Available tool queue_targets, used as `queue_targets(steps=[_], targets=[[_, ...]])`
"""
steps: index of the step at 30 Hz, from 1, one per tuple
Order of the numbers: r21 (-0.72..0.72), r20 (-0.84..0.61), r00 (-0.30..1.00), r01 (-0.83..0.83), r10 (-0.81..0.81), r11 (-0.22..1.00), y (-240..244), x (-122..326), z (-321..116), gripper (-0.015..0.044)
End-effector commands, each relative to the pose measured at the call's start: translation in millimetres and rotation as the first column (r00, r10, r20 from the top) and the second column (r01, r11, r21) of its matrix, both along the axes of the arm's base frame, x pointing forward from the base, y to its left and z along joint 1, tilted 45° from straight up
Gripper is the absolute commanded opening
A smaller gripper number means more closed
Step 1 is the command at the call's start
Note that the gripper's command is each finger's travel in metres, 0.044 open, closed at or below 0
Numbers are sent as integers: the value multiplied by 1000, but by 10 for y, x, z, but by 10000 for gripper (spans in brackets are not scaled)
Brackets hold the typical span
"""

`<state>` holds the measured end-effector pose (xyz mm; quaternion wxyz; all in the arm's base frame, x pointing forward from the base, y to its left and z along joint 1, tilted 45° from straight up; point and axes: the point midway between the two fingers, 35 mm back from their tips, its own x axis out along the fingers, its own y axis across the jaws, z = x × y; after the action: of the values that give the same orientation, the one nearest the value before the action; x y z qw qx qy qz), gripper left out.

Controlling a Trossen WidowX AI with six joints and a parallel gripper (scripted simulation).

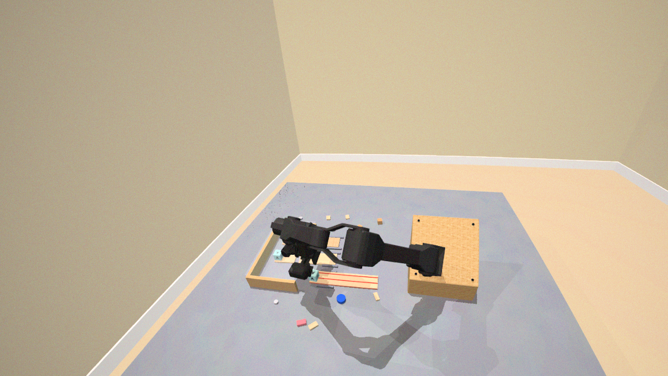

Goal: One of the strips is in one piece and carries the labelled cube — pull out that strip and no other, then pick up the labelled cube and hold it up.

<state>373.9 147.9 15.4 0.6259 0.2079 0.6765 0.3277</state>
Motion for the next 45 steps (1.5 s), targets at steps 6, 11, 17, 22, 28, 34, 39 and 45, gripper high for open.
queue_targets(steps=[6, 11, 17, 22, 28, 34, 39, 45], targets=[[3, -10, 1000, 5, -5, 1000, 111, -25, -131, 250], [4, -11, 1000, 5, -5, 1000, 168, -37, -188, 250], [5, -11, 1000, 4, -4, 1000, 236, -55, -254, 250], [5, -11, 1000, 4, -4, 1000, 264, -63, -281, 250], [2, -5, 1000, -2, 2, 1000, 255, -59, -259, 145], [2, -5, 1000, -2, 2, 1000, 255, -59, -259, 105], [2, -5, 1000, -1, 1, 1000, 249, -64, -256, 13], [1, -8, 1000, 1, -1, 1000, 50, -245, -165, 0]])
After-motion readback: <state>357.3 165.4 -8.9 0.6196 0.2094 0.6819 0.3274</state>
